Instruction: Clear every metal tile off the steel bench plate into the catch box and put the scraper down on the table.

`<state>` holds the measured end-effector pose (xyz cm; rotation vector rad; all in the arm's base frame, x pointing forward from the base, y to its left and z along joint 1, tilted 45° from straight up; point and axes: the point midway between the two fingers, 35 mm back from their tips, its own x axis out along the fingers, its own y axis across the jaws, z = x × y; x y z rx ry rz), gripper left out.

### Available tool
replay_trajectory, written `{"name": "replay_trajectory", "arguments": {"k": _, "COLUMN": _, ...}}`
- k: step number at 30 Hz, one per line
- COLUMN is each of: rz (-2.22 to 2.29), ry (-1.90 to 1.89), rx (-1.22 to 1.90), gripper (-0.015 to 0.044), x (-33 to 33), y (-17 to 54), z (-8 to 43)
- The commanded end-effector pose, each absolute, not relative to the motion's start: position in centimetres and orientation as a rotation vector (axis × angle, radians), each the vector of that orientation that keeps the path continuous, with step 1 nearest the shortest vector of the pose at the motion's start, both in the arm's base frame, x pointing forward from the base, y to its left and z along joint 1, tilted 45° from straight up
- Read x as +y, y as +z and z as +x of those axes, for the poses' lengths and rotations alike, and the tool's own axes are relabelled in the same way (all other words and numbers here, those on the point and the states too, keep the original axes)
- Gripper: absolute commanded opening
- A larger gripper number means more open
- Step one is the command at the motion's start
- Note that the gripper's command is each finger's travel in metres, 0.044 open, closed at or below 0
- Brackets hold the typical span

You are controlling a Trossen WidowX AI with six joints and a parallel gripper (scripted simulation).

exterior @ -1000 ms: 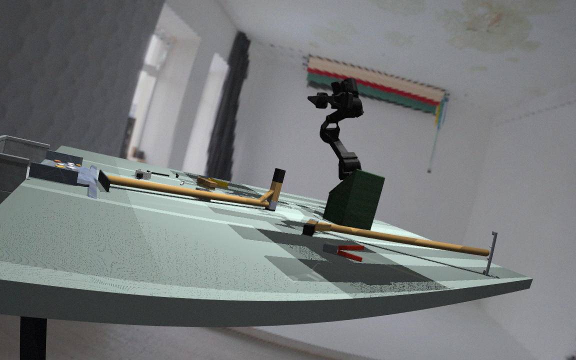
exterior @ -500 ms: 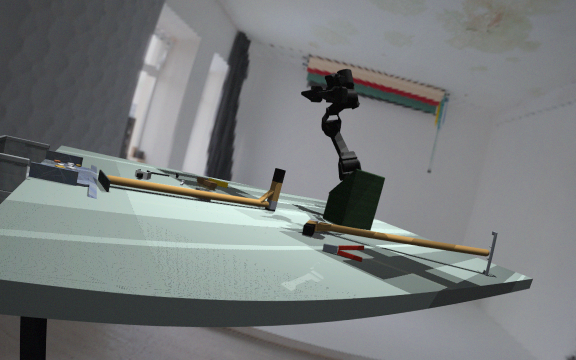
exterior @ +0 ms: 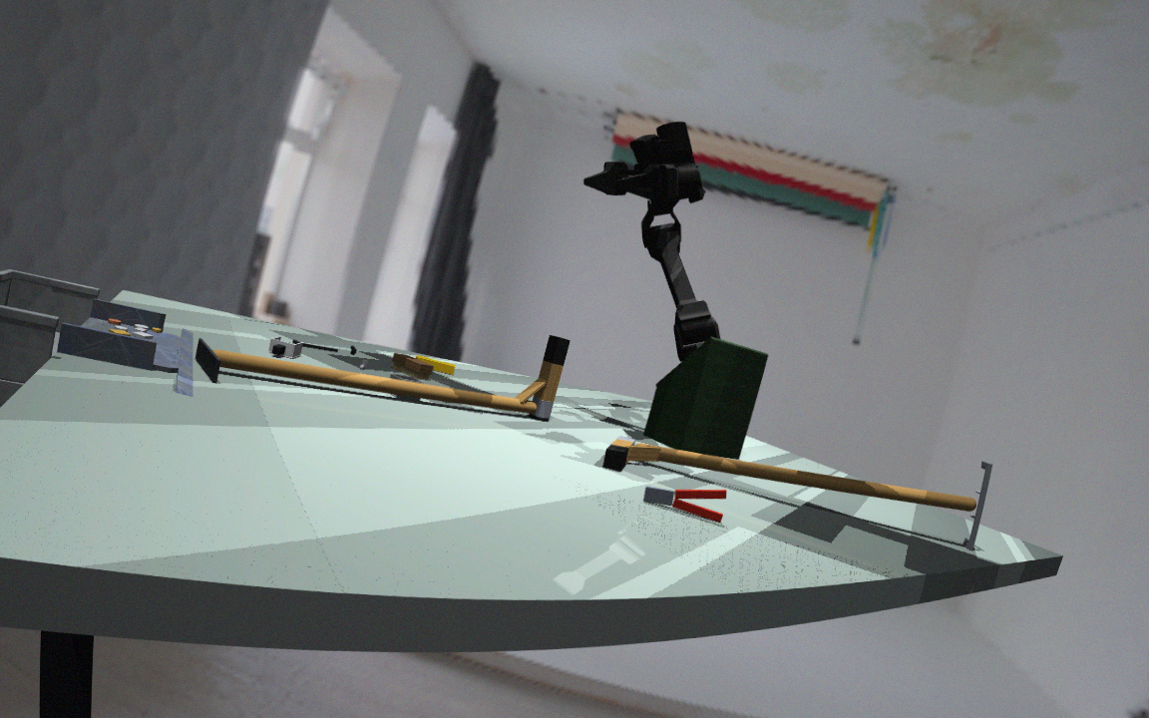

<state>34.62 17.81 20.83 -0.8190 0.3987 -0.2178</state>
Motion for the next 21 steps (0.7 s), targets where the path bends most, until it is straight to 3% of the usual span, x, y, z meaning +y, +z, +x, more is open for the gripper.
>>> {"name": "replay_trajectory", "arguments": {"k": 1, "rz": -0.818, "ry": -0.227, "rx": 0.428, "gripper": 0.0440, "x": 17.7, "y": 20.5, "z": 35.8}}
{"name": "replay_trajectory", "arguments": {"k": 21, "rz": -0.816, "ry": -0.285, "rx": 0.583, "gripper": 0.0440, "x": 16.0, "y": 17.9, "z": 41.7}}
